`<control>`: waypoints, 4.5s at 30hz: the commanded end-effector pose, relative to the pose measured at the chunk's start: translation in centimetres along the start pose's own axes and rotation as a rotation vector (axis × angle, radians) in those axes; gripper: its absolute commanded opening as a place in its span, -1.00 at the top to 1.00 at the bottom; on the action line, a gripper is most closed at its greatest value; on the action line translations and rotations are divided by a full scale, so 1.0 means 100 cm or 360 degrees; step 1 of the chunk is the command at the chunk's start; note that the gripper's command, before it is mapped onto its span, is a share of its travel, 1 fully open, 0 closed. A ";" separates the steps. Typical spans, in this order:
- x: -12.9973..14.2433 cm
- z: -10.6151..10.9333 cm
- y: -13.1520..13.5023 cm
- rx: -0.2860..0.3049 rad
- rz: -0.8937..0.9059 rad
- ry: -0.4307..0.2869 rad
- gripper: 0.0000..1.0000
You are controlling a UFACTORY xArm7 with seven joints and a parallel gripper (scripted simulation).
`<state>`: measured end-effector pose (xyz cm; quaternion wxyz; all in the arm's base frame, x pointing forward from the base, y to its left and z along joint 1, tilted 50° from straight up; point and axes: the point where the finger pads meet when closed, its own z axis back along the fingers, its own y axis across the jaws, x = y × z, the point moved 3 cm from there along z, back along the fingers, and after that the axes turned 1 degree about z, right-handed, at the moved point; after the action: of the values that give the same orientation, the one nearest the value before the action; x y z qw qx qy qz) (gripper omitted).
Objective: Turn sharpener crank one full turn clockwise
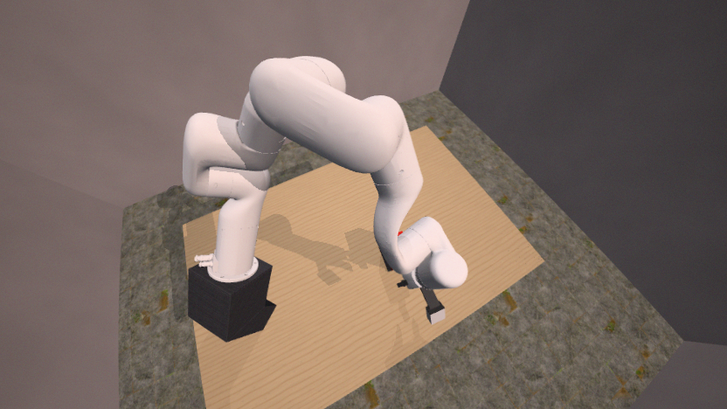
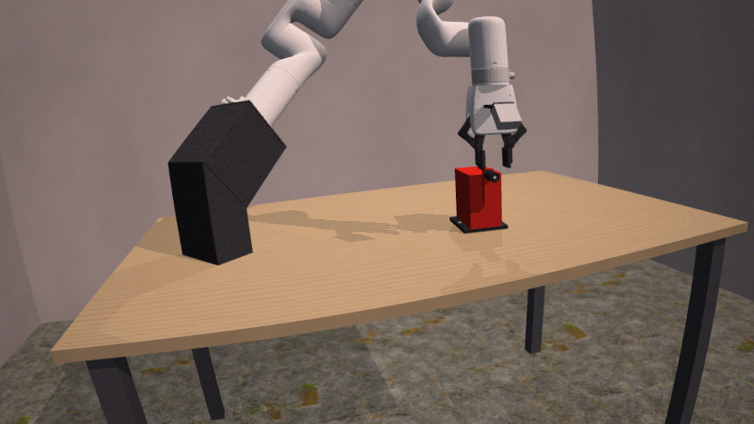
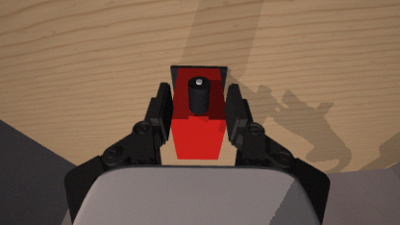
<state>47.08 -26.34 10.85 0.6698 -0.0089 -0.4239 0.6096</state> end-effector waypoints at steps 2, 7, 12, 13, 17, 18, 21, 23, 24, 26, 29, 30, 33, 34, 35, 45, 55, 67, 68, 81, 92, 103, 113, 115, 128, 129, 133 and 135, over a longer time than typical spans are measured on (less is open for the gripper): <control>-0.002 0.002 -0.001 -0.0004 -0.0001 0.0006 -0.09; -0.002 0.002 -0.001 -0.0004 -0.0001 0.0006 -0.09; -0.002 0.002 -0.001 -0.0004 -0.0001 0.0006 -0.09; -0.002 0.002 -0.001 -0.0004 -0.0001 0.0006 -0.09; -0.002 0.001 -0.001 -0.0004 -0.0001 0.0006 -0.09; -0.002 0.001 -0.001 -0.0004 -0.0001 0.0006 -0.09; -0.002 0.000 -0.001 -0.0004 -0.0001 0.0006 -0.09; -0.002 -0.001 -0.001 -0.0004 -0.0001 0.0006 -0.09; -0.002 -0.001 -0.001 -0.0004 -0.0001 0.0006 -0.09; -0.002 -0.003 -0.001 -0.0004 -0.0001 0.0006 -0.09; -0.002 -0.005 -0.001 -0.0004 -0.0001 0.0006 -0.09; -0.002 -0.005 -0.001 -0.0004 -0.0001 0.0006 -0.09; -0.002 -0.007 -0.001 -0.0004 -0.0001 0.0006 -0.09; -0.002 -0.008 -0.001 -0.0004 -0.0001 0.0006 -0.09; -0.002 -0.009 -0.001 -0.0004 -0.0001 0.0006 -0.09; -0.002 -0.021 -0.001 -0.0004 -0.0001 0.0006 -0.09; -0.002 -0.030 -0.001 -0.0004 -0.0001 0.0006 -0.09; -0.002 -0.036 -0.001 -0.0004 -0.0001 0.0006 -0.09; -0.002 -0.037 -0.001 -0.0004 -0.0001 0.0006 -0.09; -0.002 -0.037 -0.001 -0.0004 -0.0001 0.0006 -0.09; -0.002 -0.037 -0.001 -0.0004 -0.0001 0.0006 1.00; -0.002 -0.037 -0.001 -0.0004 -0.0001 0.0006 1.00; -0.002 -0.037 -0.001 -0.0004 -0.0001 0.0006 1.00; -0.002 -0.037 -0.001 -0.0004 -0.0001 0.0006 1.00; -0.002 -0.037 -0.001 -0.0004 -0.0001 0.0006 1.00; -0.002 -0.037 -0.001 -0.0004 -0.0001 0.0006 1.00; -0.002 -0.037 -0.001 -0.0004 -0.0001 0.0006 1.00; -0.002 -0.037 -0.001 -0.0004 -0.0001 0.0006 1.00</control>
<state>49.34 -24.37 8.34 0.6699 -0.0089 -0.4239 0.6095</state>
